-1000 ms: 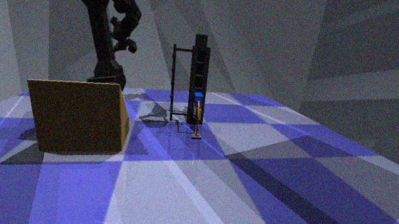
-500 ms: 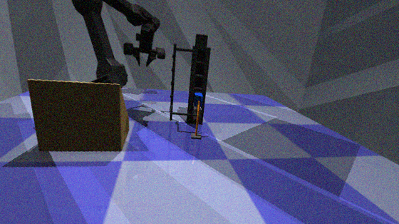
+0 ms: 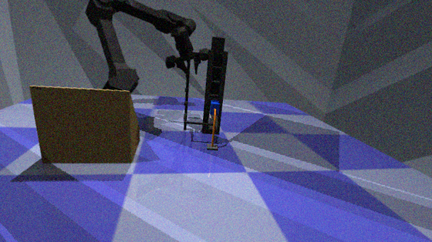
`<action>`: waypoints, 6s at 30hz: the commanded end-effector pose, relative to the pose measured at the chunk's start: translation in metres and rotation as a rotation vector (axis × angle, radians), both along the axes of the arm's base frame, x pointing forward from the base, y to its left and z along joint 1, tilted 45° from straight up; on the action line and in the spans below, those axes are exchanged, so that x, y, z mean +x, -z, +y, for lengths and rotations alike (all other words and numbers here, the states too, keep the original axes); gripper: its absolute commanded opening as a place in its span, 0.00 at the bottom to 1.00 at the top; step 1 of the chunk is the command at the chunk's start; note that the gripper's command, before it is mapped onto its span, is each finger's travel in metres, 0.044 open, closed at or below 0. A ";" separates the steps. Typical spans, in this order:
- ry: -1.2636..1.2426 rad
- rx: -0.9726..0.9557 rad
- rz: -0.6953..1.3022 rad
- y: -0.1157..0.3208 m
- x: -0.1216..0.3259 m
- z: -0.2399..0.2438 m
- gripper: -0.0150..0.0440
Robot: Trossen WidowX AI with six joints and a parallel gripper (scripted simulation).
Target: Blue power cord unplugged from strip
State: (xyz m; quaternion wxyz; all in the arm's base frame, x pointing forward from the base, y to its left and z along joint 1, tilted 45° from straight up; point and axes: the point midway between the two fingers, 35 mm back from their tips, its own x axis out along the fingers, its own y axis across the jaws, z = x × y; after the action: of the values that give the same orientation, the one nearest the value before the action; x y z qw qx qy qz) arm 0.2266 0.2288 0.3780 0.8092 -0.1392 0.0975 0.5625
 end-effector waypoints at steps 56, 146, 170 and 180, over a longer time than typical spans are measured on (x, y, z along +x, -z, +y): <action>1.700 0.614 2.609 0.320 0.045 -0.280 0.53; 1.706 0.614 2.603 0.330 0.046 -0.281 0.25; 1.700 0.614 2.609 0.323 0.046 -0.283 0.53; 1.700 0.614 2.609 0.313 0.048 -0.273 0.53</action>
State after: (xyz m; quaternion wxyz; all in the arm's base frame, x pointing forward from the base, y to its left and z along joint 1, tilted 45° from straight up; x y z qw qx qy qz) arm 0.2736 -0.0478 0.0611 -0.2356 -0.6726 -0.6294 0.3097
